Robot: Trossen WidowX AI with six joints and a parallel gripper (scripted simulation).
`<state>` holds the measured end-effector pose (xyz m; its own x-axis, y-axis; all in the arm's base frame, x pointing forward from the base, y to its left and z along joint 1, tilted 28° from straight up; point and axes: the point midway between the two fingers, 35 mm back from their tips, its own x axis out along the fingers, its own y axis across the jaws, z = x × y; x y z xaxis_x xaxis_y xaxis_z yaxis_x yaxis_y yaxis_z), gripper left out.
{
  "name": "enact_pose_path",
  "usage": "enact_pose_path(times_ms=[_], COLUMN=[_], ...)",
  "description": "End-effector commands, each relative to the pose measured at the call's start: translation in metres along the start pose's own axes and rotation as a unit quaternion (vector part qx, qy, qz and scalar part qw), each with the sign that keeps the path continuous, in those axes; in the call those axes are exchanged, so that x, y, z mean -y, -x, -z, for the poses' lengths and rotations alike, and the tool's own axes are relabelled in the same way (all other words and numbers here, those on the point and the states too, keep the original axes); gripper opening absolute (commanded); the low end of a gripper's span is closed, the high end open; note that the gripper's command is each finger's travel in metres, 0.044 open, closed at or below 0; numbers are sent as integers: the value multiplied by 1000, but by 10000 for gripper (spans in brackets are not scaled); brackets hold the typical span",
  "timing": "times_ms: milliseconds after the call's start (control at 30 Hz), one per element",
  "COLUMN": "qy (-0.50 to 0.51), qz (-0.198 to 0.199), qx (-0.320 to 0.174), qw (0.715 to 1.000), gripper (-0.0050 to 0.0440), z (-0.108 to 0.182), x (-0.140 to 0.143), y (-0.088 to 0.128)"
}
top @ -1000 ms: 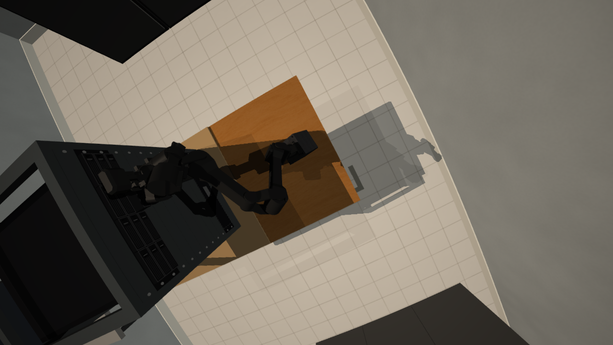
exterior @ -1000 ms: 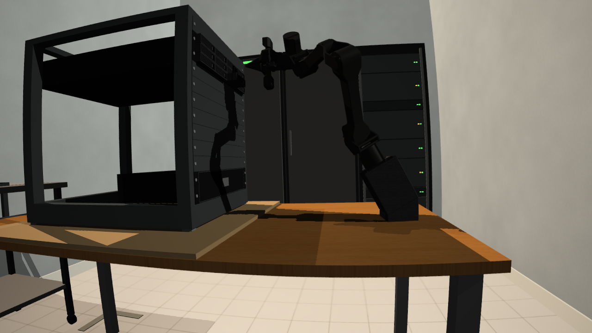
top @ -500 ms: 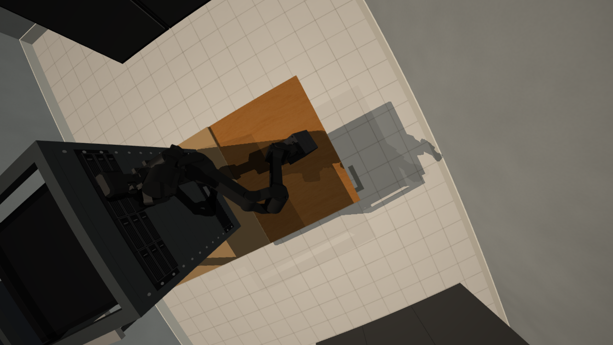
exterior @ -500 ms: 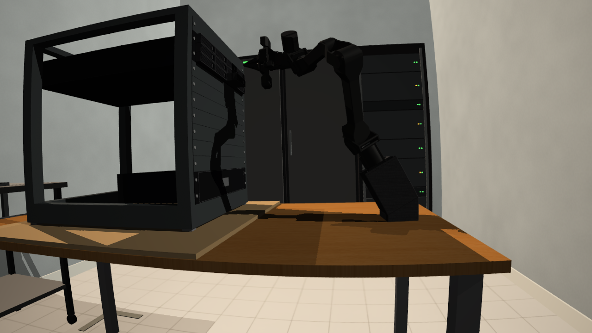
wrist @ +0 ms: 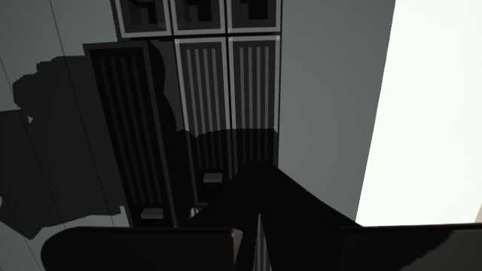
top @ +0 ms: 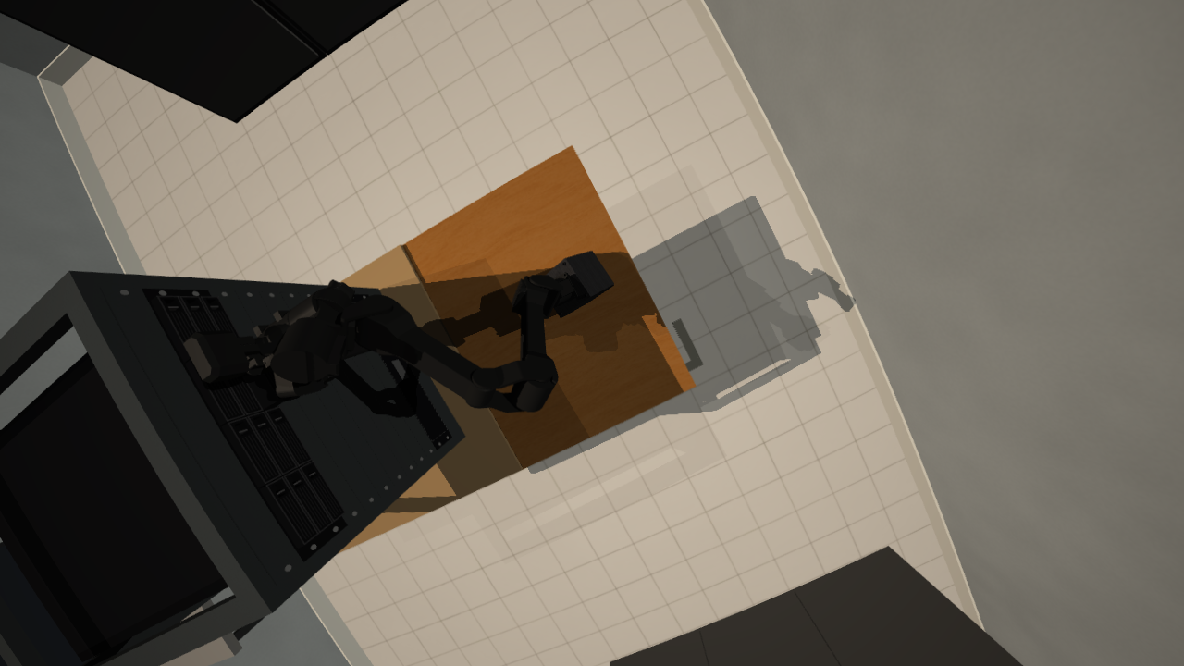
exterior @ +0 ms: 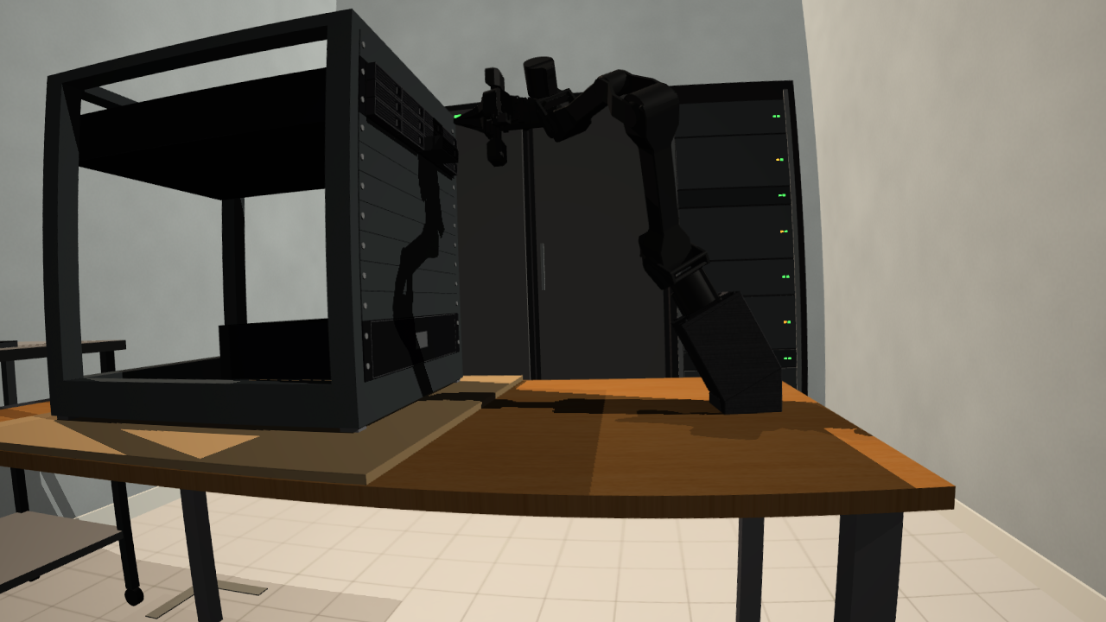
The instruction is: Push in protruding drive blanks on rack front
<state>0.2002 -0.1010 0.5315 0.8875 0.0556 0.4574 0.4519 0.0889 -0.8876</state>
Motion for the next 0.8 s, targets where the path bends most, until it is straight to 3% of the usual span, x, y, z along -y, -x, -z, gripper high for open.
enact_pose_path(times_ms=[0, 767], qy=[9, 9], qz=[6, 6], qx=[5, 5], qw=[1000, 1000], gripper=[-50, -50], z=[-5, -5], x=[7, 8], y=[-2, -21])
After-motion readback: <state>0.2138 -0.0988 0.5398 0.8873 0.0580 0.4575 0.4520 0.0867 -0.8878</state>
